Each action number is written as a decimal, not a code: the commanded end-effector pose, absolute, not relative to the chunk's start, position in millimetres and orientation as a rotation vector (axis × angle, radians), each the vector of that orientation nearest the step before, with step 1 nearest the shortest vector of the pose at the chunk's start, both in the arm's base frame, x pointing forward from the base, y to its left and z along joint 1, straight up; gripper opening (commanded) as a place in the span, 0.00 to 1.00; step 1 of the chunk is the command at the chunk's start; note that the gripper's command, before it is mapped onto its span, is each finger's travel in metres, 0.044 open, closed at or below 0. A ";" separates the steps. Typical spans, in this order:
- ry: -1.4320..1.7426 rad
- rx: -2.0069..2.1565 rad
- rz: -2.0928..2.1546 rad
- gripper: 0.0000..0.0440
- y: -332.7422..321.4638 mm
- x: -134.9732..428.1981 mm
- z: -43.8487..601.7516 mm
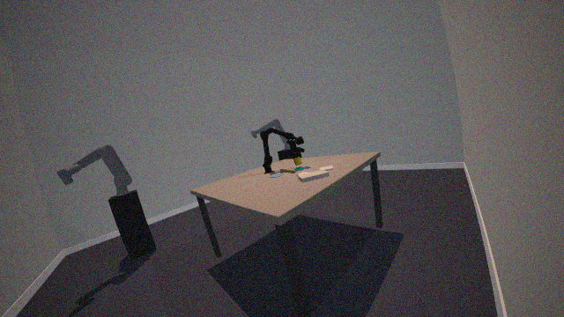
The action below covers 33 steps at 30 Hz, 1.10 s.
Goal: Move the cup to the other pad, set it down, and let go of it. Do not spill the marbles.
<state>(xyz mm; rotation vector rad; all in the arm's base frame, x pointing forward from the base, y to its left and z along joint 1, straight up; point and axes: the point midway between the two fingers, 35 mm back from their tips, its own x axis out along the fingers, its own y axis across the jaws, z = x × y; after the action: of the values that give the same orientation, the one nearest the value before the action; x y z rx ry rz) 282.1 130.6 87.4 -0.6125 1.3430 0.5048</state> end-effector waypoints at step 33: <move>1.229 -0.477 0.488 0.38 133.7 275.1 92.0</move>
<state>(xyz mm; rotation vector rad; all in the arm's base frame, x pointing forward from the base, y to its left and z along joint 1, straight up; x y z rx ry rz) 279.7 134.9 88.3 -0.4939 1.2308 0.4833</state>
